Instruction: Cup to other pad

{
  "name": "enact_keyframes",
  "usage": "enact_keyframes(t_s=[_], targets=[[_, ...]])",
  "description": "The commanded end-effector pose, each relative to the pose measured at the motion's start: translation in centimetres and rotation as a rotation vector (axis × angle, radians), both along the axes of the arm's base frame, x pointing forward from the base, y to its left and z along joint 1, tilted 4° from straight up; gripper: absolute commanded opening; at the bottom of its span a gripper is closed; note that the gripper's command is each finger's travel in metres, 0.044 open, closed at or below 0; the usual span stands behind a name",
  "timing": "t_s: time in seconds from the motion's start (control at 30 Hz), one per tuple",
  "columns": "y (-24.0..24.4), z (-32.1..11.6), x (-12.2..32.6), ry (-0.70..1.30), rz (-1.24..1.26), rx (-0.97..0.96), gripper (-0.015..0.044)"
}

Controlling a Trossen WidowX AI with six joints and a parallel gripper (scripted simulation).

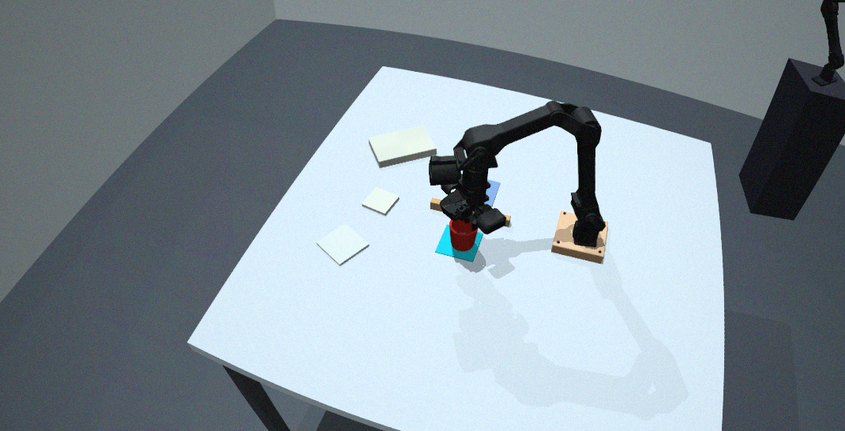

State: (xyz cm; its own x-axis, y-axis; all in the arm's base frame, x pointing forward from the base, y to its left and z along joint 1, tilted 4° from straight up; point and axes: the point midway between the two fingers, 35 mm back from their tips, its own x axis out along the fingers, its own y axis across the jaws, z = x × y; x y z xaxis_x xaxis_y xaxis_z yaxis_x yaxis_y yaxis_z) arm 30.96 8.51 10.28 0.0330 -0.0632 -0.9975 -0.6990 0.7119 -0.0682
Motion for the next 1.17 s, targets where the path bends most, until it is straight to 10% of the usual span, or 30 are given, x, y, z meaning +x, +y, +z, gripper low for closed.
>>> enact_keyframes(t_s=[0.0,0.33,1.13], targets=[[0.0,-0.1,0.0,0.001,0.0,0.0,0.018],[0.0,0.5,0.0,0.0,0.0,0.0,0.044],[0.5,6.0,-0.1,-0.002,0.0,0.001,0.044]])
